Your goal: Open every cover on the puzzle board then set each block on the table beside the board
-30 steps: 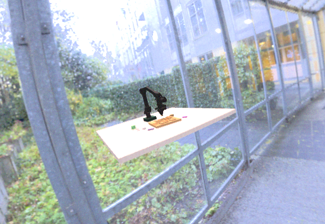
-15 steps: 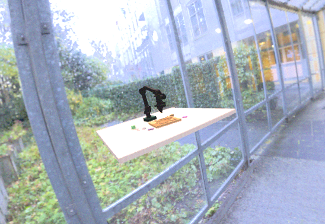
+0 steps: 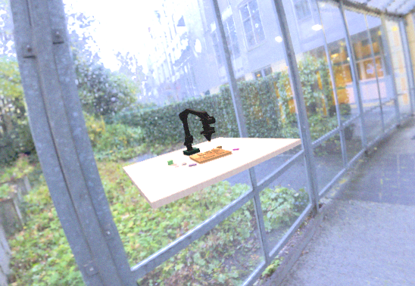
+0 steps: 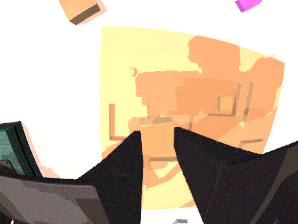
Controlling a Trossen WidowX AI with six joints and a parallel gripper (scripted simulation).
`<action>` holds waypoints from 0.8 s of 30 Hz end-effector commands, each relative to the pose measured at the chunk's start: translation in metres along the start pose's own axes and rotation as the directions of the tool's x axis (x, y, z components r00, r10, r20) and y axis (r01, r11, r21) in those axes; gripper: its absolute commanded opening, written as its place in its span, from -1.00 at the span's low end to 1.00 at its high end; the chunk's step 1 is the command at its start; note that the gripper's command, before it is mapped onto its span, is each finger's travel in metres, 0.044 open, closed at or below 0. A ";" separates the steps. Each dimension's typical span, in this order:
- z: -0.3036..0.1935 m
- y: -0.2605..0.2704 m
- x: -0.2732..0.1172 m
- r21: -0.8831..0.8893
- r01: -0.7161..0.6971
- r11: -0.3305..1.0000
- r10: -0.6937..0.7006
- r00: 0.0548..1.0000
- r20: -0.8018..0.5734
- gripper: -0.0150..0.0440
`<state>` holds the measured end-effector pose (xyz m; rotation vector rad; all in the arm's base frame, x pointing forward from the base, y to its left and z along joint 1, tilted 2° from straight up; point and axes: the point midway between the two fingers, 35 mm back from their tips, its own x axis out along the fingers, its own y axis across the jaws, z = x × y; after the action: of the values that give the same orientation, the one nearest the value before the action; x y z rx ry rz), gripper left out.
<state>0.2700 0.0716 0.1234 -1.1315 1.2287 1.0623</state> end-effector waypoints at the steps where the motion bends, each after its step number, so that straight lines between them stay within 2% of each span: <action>1: 0.014 -0.010 0.000 0.001 -0.004 1.000 0.004 1.000 -0.007 -0.22; 24: 0.094 -0.044 -0.001 0.001 -0.002 1.000 0.002 1.000 0.001 -0.22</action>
<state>0.3204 0.1468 0.1309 -1.1264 1.2209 1.0646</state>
